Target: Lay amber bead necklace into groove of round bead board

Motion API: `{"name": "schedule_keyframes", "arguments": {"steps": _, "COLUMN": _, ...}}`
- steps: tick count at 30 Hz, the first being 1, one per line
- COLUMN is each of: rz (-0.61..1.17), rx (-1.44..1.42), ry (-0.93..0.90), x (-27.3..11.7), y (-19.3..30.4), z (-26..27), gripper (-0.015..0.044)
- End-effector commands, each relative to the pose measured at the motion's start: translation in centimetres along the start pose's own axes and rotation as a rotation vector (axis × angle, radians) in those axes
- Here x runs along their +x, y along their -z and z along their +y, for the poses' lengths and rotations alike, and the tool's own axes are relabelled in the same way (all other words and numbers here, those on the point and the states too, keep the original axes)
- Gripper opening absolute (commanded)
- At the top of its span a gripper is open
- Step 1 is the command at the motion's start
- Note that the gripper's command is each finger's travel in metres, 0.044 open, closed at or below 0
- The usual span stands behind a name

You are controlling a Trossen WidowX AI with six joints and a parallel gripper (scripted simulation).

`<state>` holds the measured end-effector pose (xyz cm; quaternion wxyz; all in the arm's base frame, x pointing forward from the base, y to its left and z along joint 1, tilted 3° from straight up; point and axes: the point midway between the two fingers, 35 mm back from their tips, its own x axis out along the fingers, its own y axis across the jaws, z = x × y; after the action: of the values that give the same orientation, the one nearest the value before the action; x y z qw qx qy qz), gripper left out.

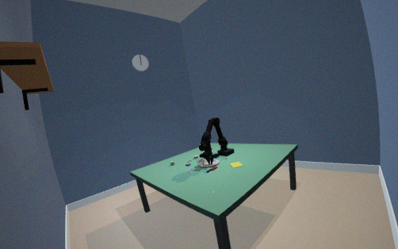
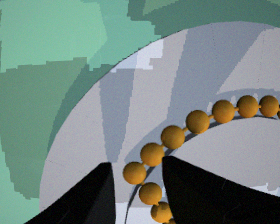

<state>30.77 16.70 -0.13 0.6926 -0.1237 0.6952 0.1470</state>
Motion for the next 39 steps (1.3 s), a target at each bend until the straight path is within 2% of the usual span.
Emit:
{"name": "schedule_keyframes", "arguments": {"steps": 1, "rz": 0.0, "rx": 0.0, "ry": 0.001, "x": 0.0, "y": 0.0, "z": 0.0, "gripper": 0.0184}}
{"name": "schedule_keyframes", "arguments": {"steps": 11, "rz": 0.004, "rx": 0.001, "ry": 0.0, "x": -0.2, "y": 0.1, "z": 0.0, "gripper": 0.044}}
{"name": "schedule_keyframes", "arguments": {"steps": 30, "rz": 0.008, "rx": 0.006, "ry": -0.004, "x": -0.5, "y": 0.1, "z": 0.0, "gripper": 0.044}}
{"name": "schedule_keyframes", "arguments": {"steps": 39, "rz": 0.011, "rx": -0.396, "ry": -0.004, "x": -2.7, "y": 5.4, "z": -2.1, "gripper": 0.0204}}
